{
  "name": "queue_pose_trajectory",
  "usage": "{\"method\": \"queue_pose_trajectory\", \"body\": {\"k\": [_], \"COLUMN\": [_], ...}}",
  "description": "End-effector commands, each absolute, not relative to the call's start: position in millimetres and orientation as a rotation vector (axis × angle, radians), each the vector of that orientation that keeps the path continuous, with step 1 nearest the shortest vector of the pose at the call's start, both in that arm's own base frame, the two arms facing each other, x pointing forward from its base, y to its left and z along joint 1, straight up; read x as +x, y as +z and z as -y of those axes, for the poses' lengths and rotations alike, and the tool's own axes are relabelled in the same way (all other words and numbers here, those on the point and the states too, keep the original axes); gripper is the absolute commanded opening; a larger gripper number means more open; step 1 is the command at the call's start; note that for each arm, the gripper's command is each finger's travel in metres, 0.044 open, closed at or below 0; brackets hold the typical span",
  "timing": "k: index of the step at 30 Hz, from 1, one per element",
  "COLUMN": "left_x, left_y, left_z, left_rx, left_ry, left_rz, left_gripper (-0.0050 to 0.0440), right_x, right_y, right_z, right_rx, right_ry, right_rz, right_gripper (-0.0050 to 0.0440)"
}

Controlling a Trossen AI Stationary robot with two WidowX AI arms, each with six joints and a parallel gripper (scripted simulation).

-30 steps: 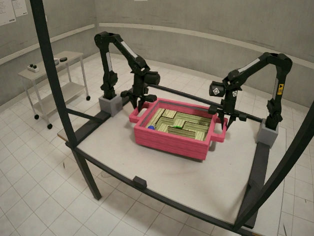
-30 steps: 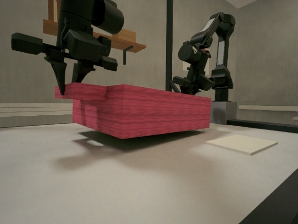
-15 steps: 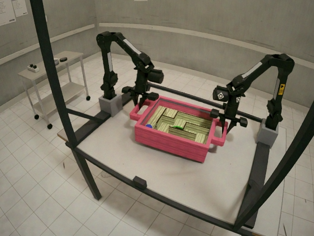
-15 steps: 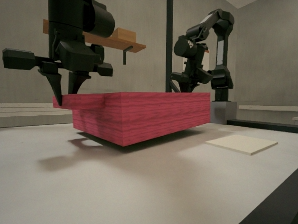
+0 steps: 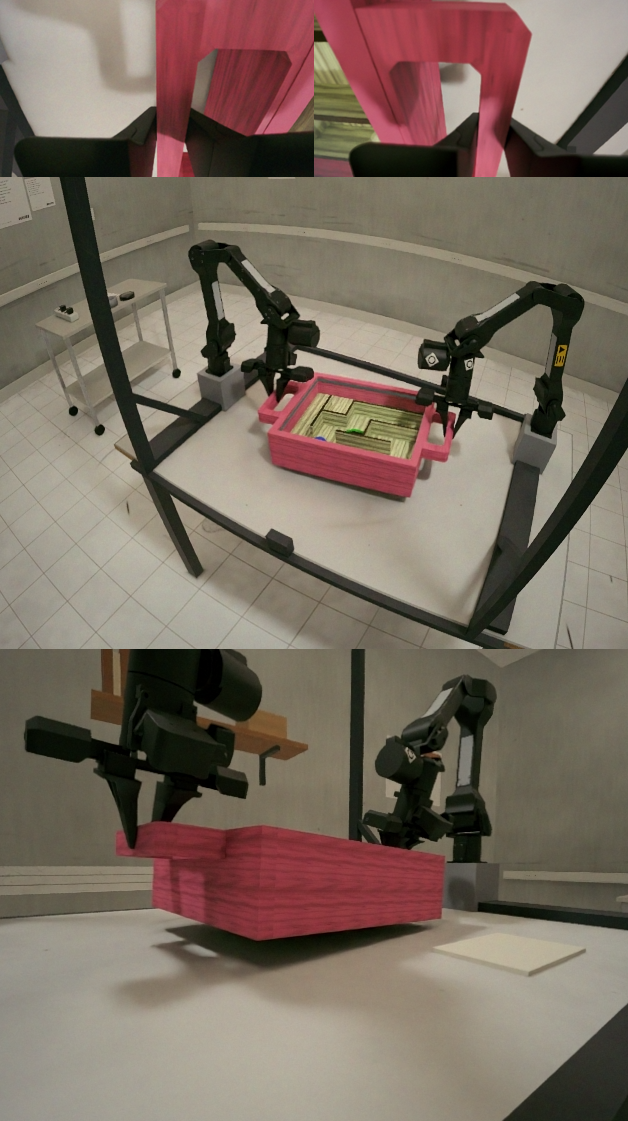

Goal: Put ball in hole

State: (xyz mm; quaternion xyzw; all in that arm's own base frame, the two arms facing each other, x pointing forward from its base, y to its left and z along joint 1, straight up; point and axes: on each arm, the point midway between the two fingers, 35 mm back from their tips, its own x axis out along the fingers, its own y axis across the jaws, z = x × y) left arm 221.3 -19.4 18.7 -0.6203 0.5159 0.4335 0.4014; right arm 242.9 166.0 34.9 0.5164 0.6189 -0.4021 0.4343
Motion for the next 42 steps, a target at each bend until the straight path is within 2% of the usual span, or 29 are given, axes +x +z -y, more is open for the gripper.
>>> {"method": "queue_pose_trajectory", "body": {"k": [1, 10, 27, 42], "left_x": [231, 231, 238, 226], "left_y": [30, 31, 56, 36], "left_z": [21, 21, 18, 21], "left_rx": [-1.586, -1.579, -1.55, -1.569], "left_ry": [1.049, 1.055, 1.158, 1.101], "left_rz": [-1.276, -1.277, -1.379, -1.32], "left_gripper": [-0.005, -0.005, -0.005, -0.005], "right_x": [248, 248, 236, 246], "right_y": [50, 49, 18, 36], "right_z": [-173, -173, -170, -171], "right_rx": [1.311, 1.316, 1.357, 1.325], "right_ry": [-0.947, -0.949, -0.859, -0.928], "right_rz": [-1.545, -1.537, -1.466, -1.518], "right_gripper": [-0.005, -0.005, -0.005, -0.005]}}
